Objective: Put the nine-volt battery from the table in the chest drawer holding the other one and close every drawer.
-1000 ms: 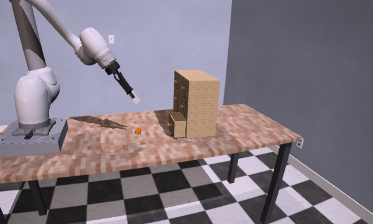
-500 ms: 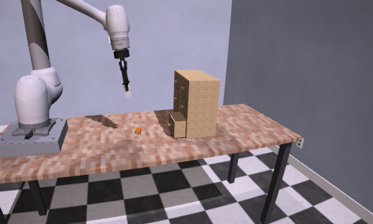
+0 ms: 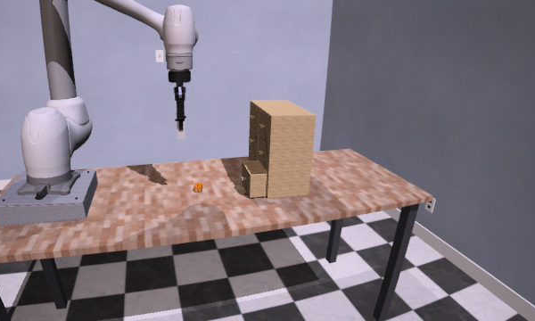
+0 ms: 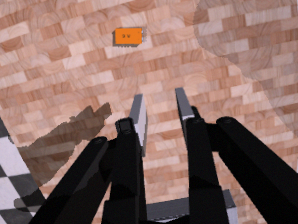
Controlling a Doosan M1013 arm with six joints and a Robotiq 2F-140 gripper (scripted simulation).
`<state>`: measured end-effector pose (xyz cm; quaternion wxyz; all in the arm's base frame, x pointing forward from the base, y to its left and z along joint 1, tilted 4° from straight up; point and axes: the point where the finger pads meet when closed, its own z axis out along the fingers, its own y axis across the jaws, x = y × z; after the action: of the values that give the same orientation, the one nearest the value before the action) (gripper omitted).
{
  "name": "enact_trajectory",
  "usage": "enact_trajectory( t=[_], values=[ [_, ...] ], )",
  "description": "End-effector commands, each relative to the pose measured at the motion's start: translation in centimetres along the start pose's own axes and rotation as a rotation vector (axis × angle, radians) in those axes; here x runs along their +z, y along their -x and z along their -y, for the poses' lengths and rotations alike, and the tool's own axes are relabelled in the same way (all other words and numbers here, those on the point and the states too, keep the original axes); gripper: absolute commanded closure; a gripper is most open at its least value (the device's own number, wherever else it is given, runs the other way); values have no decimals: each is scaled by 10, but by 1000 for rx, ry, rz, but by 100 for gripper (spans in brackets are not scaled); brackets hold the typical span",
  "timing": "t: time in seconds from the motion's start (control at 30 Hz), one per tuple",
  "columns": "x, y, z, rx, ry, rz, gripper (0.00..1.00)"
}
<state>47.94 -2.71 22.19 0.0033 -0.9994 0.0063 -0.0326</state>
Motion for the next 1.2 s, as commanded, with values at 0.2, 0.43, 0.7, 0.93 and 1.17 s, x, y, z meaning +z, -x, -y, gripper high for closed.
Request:
enact_trajectory(
  t=[0.2,0.43,0.7,0.93,1.17],
  values=[
    [0,0,0,0,0,0,0],
    [0,0,0,0,0,0,0],
    [0,0,0,0,0,0,0],
    [-8,0,0,0,0,0,0],
    [-47,0,0,0,0,0,0]
  ],
)
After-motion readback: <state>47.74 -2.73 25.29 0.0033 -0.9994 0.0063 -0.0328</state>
